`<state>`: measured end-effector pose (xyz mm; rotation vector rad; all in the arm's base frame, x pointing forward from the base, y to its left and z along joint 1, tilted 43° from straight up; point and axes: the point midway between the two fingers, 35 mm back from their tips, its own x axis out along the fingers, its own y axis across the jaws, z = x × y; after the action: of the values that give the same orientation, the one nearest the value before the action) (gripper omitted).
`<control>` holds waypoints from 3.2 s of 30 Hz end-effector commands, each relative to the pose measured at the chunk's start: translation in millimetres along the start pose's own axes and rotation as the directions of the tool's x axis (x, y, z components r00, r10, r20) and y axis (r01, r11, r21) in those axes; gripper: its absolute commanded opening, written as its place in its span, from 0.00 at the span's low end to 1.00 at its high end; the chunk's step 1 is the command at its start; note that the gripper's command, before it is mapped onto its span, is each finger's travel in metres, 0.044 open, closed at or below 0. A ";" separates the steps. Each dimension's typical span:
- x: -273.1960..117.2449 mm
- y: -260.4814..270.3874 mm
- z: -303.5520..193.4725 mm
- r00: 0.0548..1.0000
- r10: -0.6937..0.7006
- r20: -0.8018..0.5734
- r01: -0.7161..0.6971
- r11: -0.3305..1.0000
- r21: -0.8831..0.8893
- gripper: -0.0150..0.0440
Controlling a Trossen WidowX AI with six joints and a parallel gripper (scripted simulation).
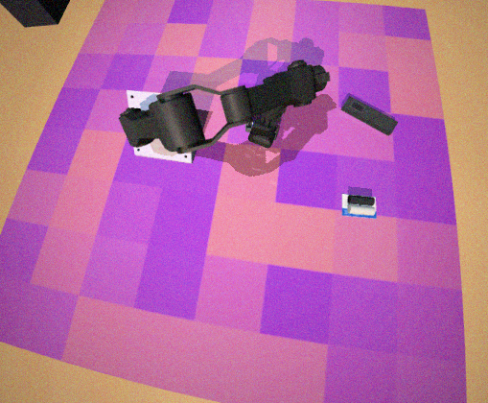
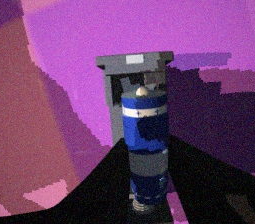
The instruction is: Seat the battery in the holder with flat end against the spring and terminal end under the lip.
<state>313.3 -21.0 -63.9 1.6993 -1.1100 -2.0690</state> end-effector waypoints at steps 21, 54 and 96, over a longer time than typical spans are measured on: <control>2.8 2.8 0.5 0.992 -0.004 -0.125 0.006 1.000 0.016 0.38; 6.7 3.9 15.4 0.984 -0.012 -0.180 0.015 1.000 0.018 0.38; -80.5 5.0 35.6 0.984 -0.021 -0.179 0.024 1.000 0.016 1.00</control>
<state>304.5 35.5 -6.3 1.8804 -1.0496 -1.8684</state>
